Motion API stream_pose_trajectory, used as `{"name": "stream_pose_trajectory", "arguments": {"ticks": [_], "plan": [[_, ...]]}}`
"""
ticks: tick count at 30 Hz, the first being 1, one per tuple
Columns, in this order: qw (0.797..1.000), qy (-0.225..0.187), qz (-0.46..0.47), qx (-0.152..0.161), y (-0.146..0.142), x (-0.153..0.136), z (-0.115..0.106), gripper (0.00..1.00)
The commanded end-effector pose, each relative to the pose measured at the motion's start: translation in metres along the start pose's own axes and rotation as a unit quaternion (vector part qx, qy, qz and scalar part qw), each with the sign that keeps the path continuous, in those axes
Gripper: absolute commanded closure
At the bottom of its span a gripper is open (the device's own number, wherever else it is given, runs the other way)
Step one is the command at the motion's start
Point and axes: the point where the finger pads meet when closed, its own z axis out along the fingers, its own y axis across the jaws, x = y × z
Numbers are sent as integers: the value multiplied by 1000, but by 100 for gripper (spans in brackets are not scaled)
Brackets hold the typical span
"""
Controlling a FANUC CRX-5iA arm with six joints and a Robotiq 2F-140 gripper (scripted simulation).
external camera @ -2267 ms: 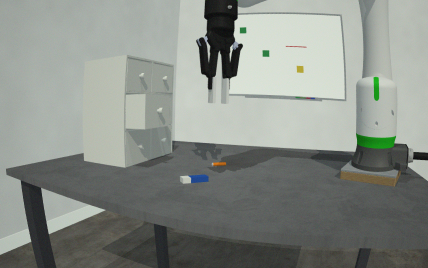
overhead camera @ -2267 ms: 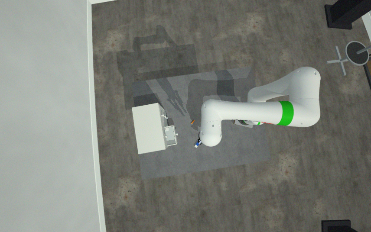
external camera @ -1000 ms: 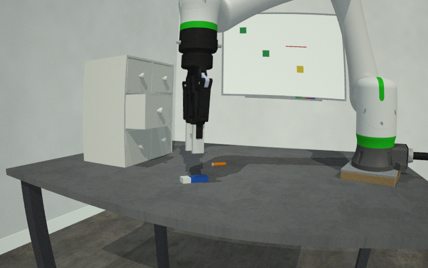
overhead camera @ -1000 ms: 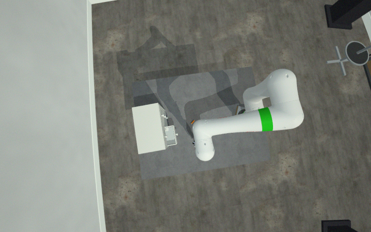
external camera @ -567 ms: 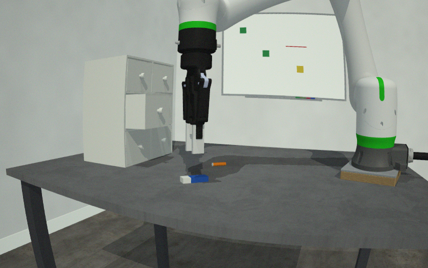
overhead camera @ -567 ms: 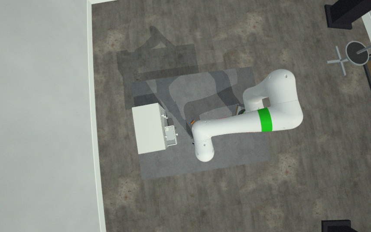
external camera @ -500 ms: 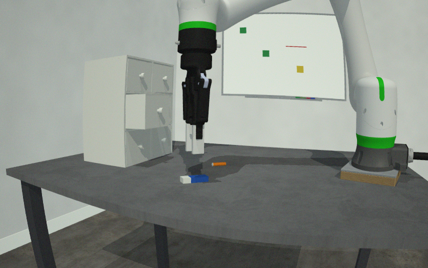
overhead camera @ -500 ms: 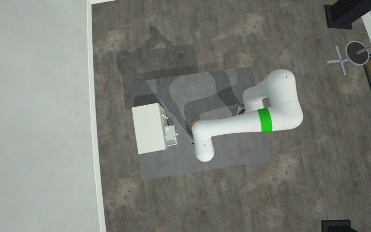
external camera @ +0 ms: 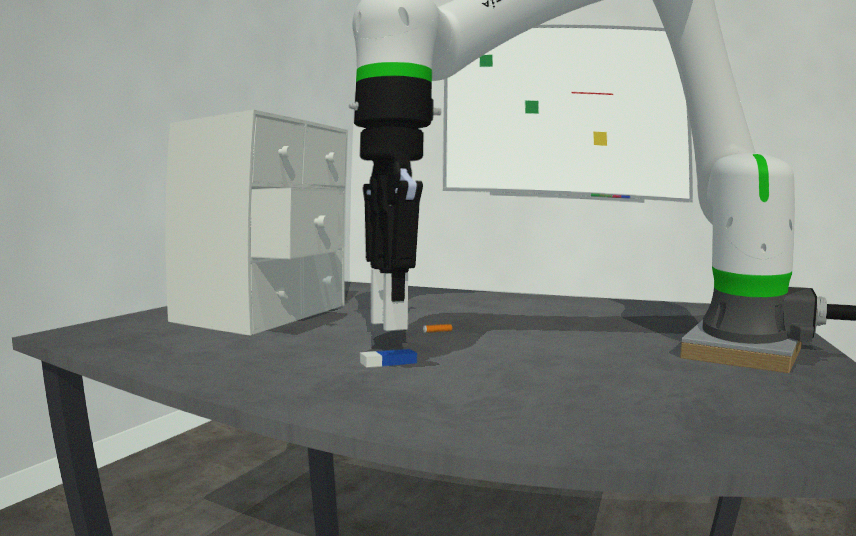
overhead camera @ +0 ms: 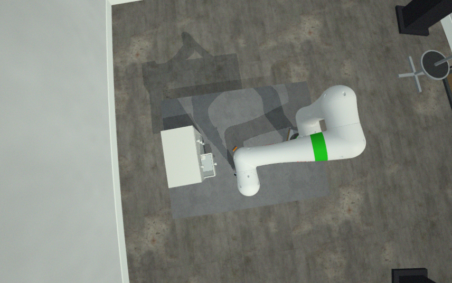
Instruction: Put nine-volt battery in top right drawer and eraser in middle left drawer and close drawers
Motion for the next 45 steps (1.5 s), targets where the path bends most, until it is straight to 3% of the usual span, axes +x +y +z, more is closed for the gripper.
{"name": "stream_pose_trajectory", "arguments": {"ticks": [1, 13, 45], "plan": [[1000, 0, 0, 0, 0, 0, 4, 77], [1000, 0, 0, 0, 0, 1, 24, 77], [1000, 0, 0, 0, 0, 1, 27, 77]]}}
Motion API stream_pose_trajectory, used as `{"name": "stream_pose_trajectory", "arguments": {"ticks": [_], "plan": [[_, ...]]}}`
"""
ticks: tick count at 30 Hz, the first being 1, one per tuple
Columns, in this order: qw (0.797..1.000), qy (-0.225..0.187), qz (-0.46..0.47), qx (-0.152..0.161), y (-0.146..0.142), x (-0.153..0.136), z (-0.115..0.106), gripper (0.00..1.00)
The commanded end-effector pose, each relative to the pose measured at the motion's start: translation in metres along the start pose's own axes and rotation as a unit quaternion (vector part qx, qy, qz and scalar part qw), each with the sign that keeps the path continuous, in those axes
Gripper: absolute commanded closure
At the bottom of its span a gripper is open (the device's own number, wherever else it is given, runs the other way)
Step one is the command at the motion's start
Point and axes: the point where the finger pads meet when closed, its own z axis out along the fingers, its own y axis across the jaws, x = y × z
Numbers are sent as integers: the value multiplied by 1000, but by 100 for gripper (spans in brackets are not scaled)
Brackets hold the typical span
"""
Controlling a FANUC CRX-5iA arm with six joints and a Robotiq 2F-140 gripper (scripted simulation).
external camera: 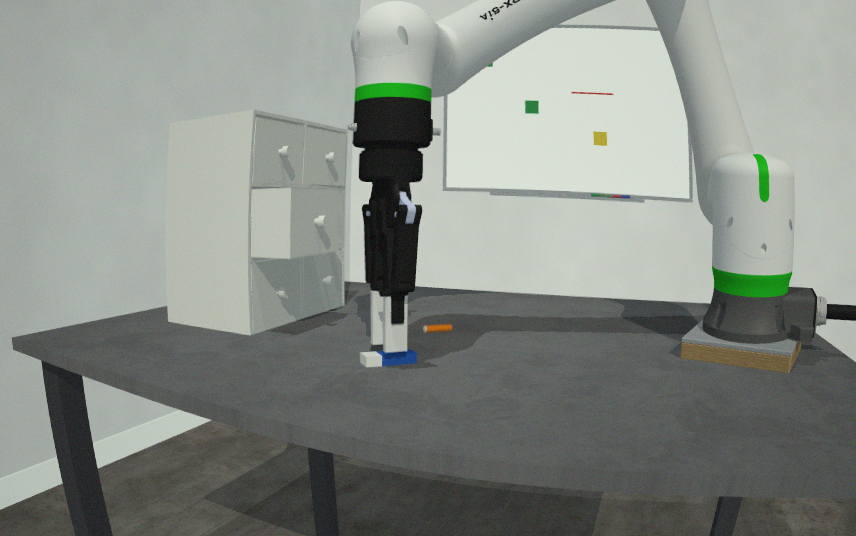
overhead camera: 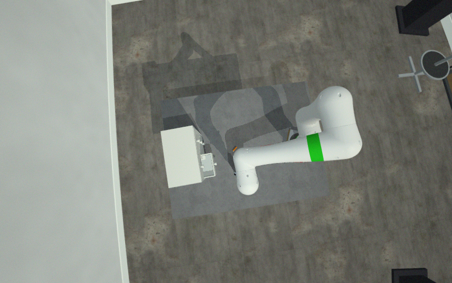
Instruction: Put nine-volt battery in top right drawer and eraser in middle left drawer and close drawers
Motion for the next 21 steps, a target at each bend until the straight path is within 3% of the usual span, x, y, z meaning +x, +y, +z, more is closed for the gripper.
{"name": "stream_pose_trajectory", "arguments": {"ticks": [1, 21], "plan": [[1000, 0, 0, 0, 0, 0, 3, 77], [1000, 0, 0, 0, 0, 0, 19, 77]]}}
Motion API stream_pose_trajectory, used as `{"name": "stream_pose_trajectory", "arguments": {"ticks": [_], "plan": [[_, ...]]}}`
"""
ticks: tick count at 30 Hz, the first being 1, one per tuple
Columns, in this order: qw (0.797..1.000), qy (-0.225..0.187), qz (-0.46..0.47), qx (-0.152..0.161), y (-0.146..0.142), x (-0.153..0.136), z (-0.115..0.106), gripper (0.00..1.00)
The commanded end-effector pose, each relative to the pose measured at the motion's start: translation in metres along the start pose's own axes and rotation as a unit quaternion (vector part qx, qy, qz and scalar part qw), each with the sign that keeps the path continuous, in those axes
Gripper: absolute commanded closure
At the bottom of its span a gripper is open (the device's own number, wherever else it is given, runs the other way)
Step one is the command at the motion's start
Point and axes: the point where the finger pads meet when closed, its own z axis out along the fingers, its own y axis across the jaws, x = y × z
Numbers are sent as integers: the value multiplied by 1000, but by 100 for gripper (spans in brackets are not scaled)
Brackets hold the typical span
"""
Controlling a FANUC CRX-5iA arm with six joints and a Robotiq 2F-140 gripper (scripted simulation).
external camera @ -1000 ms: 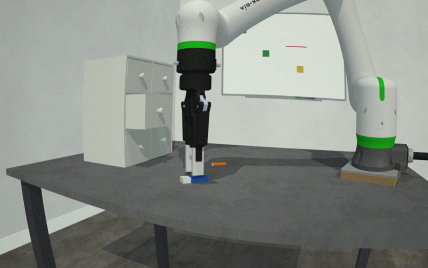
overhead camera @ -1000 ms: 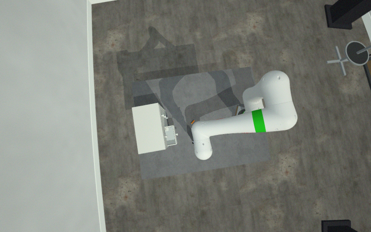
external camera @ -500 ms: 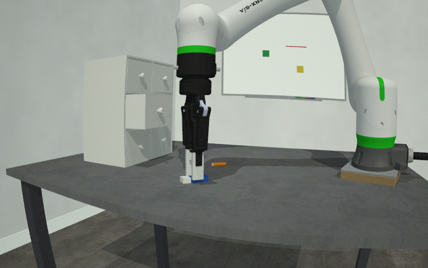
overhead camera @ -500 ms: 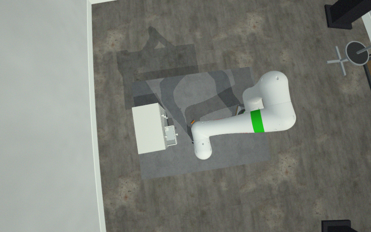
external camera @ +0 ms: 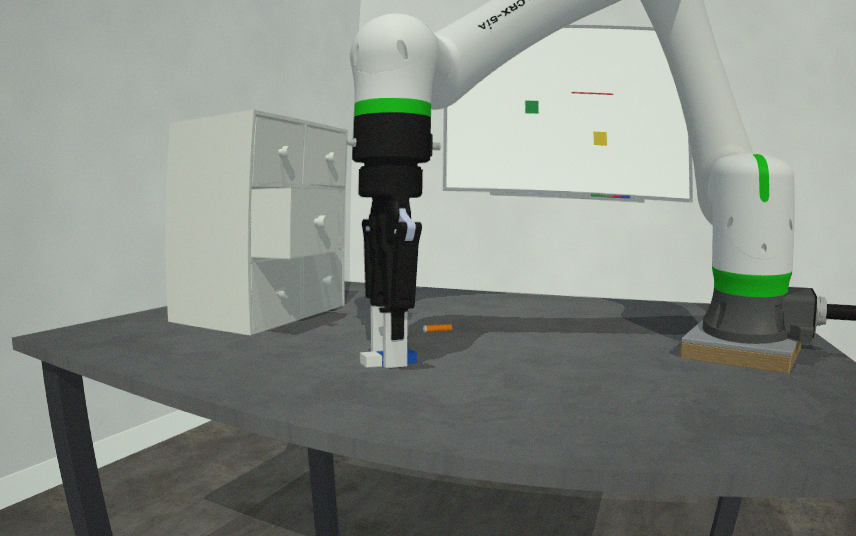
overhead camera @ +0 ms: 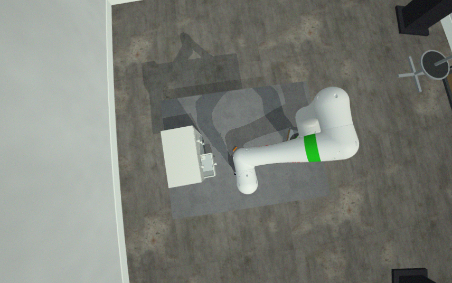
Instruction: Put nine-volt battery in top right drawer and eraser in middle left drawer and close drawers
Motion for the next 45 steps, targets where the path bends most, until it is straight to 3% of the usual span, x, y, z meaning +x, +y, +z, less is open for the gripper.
{"name": "stream_pose_trajectory", "arguments": {"ticks": [1, 14, 15, 38, 41, 45], "plan": [[1000, 0, 0, 0, 0, 0, 0, 77], [1000, 0, 0, 0, 0, 0, 0, 77], [1000, 0, 0, 0, 0, 0, 0, 89], [1000, 0, 0, 0, 0, 0, -2, 89], [1000, 0, 0, 0, 0, 0, -21, 89], [1000, 0, 0, 0, 0, 0, -68, 89]]}}
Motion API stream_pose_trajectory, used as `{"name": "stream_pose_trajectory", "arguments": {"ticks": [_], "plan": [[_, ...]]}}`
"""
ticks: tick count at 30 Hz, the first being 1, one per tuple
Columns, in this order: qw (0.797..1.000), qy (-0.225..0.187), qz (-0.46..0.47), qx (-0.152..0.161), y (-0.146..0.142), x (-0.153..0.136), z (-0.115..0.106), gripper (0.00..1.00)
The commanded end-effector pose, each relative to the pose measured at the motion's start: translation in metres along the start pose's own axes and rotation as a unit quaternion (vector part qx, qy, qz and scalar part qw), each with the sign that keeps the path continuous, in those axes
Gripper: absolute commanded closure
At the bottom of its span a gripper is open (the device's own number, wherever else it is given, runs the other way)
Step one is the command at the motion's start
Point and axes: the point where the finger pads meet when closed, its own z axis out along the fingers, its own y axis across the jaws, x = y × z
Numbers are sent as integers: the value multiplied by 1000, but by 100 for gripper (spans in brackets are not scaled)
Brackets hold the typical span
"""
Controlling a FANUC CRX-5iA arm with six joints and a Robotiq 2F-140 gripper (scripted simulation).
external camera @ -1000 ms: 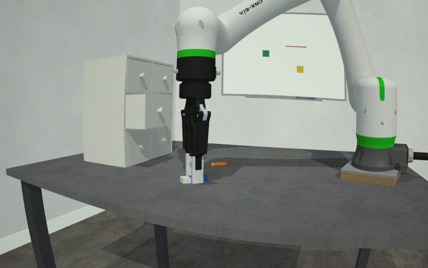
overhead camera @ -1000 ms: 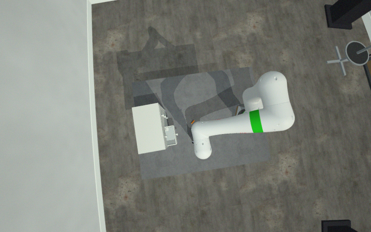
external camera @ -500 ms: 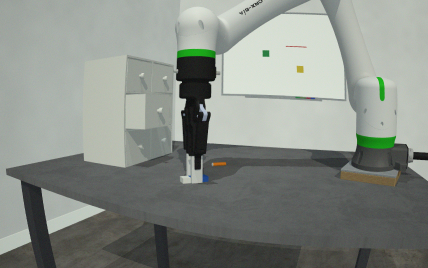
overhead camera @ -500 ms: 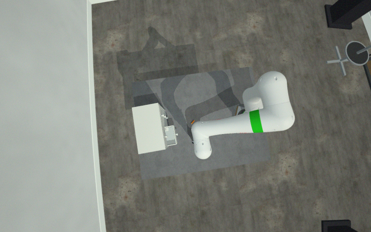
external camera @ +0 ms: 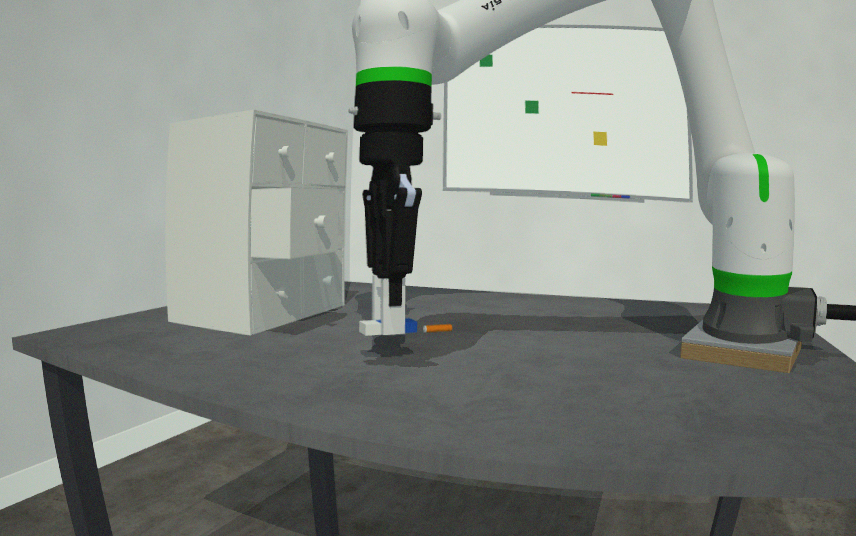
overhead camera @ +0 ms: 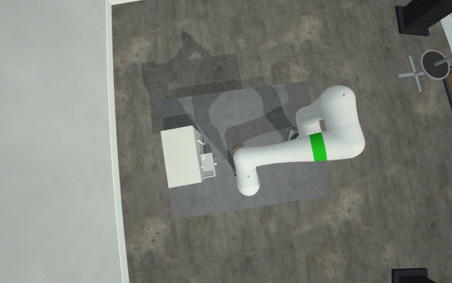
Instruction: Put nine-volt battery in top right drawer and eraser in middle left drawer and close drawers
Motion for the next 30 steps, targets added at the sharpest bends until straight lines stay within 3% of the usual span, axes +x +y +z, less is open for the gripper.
{"name": "stream_pose_trajectory", "arguments": {"ticks": [1, 4, 13, 16, 17, 19, 20, 23, 24, 27, 28, 30], "plan": [[1000, 0, 0, 0, 0, 0, -40, 89], [1000, 0, 0, 0, 0, 0, -59, 89], [1000, 0, 3, 0, 1, -1, -61, 89], [998, -1, 62, 0, 20, -18, -61, 89], [993, -1, 121, 0, 37, -36, -61, 89], [993, -1, 121, 0, 37, -36, -61, 89], [982, -1, 189, 0, 56, -57, -61, 89], [982, -1, 189, 0, 56, -57, -61, 89], [966, -1, 257, 0, 74, -80, -61, 89], [966, -1, 257, 0, 74, -80, -61, 89], [950, -1, 313, 0, 87, -99, -61, 89], [950, -1, 313, 0, 87, -99, -61, 89]]}}
